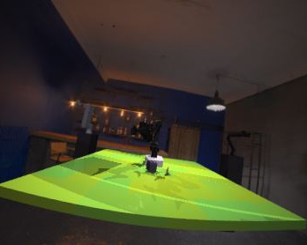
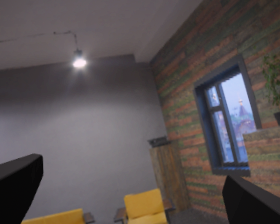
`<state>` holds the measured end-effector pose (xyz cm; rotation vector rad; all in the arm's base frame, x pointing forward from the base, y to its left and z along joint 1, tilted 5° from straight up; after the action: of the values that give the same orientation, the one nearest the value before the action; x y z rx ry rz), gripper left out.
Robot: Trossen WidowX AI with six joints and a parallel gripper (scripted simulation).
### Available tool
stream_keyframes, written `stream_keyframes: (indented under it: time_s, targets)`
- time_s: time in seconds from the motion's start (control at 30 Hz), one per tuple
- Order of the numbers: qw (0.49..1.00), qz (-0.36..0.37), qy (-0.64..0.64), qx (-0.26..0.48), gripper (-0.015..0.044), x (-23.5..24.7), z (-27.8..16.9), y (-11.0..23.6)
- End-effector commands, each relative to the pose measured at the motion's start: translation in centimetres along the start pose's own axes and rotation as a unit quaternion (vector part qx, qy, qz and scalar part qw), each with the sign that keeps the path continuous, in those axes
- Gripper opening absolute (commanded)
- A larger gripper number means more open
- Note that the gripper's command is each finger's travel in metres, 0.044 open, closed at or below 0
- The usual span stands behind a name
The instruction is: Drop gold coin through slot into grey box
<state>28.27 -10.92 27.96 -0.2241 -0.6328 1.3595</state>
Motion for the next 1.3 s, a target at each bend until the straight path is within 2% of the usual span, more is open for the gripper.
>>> stream_keyframes:
  time_s: [0.0,0.07,0.27,0.33,0.73,1.27]
  targets:
    - [1.000,-0.001,-0.003,0.005,0.0374,0.0,-0.2,-0.1]
    - [0.999,-0.008,-0.022,0.048,0.0321,0.4,-1.6,-1.1]
    - [0.964,-0.039,-0.089,0.248,0.0164,3.6,-7.9,-3.7]
    - [0.942,-0.050,-0.102,0.316,0.0161,5.1,-9.9,-4.0]
    - [0.825,-0.089,-0.098,0.550,0.0161,11.4,-14.9,-2.0]
    - [0.622,-0.141,0.011,0.770,0.0161,18.4,-14.5,5.1]
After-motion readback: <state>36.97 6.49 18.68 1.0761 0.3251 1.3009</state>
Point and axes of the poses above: the point midway between the two fingers, 35 mm back from their tips, its own y axis back along the fingers, its own x axis across the jaws, z = x × y, the point moved 7 cm from there along y, back along the fingers
